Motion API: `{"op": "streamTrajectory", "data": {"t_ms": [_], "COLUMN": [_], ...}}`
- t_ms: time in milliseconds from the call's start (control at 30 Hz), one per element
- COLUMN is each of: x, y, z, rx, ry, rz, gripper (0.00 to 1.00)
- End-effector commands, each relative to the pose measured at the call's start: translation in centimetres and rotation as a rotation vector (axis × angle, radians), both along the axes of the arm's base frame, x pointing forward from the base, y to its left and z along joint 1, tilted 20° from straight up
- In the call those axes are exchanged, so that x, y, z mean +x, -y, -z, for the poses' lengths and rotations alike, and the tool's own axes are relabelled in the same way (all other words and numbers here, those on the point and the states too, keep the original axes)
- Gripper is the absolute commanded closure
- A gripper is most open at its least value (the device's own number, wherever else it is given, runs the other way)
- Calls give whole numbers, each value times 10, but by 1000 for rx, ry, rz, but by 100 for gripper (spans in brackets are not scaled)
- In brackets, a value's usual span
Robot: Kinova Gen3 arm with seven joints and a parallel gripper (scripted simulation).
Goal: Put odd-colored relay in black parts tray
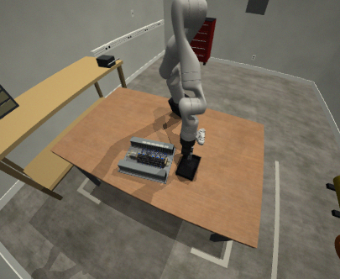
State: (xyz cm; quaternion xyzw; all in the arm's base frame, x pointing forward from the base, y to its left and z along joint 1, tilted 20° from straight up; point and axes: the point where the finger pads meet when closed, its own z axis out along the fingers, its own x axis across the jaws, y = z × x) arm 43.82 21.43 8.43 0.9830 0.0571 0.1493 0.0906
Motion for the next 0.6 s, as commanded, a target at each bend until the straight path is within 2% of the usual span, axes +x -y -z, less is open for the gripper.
{"op": "streamTrajectory", "data": {"t_ms": [0,567], "x": [-2,-4], "y": [-2,-3], "z": [1,4], "rx": [2,2], "ry": [-6,-6], "rz": [10,10], "gripper": [100,100]}}
